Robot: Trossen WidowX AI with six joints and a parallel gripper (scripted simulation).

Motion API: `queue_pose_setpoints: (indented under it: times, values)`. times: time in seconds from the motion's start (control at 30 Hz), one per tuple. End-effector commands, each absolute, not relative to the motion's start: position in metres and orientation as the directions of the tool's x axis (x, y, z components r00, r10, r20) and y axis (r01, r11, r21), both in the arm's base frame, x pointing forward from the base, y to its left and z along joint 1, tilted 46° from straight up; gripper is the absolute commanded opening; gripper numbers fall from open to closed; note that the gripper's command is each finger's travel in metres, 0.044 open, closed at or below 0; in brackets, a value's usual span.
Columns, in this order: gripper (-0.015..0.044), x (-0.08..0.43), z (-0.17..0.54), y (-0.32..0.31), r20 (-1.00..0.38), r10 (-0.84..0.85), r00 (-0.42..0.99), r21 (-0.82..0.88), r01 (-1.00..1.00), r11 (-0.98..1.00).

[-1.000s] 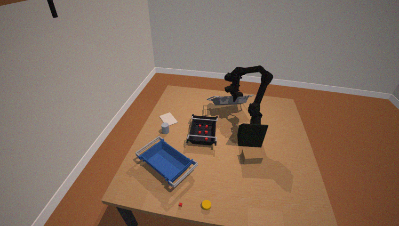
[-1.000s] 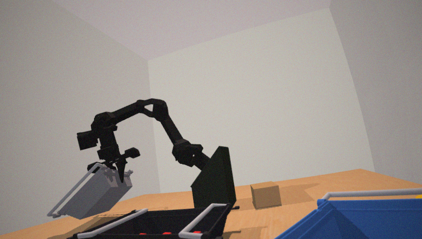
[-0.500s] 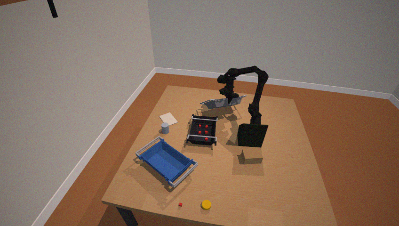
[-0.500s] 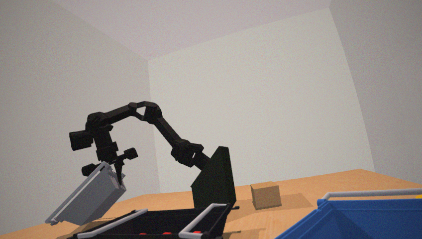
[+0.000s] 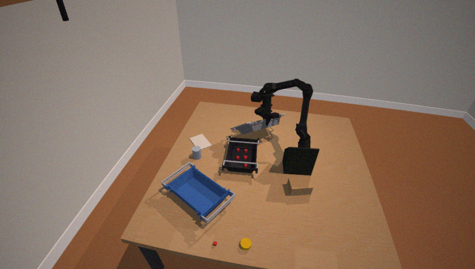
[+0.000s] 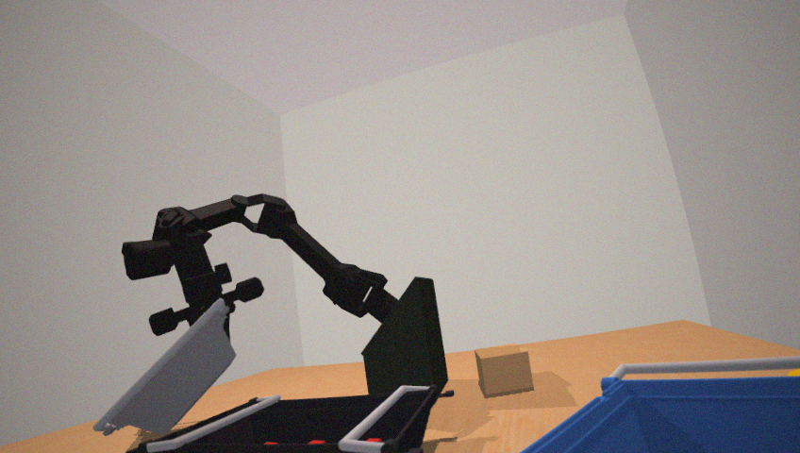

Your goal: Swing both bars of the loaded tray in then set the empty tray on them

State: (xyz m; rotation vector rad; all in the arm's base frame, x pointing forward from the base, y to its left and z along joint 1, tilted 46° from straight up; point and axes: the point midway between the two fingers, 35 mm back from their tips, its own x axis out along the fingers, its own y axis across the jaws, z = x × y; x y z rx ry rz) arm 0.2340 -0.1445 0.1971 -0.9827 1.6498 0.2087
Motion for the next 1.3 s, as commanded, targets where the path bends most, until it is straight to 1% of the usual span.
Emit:
queue_pose_setpoints:
  times: [0.0, 0.67, 1.27]
  values:
    - [0.0, 0.246, 0.197, -0.135, -0.868, -0.496, 0.012, -0.351, -0.72, 0.598]
    - [0.0, 0.288, 0.163, -0.082, -0.842, -0.539, -0.018, -0.248, -0.874, 0.417]
    - [0.0, 0.312, 0.129, -0.024, -0.795, -0.606, -0.008, -0.156, -0.963, 0.218]
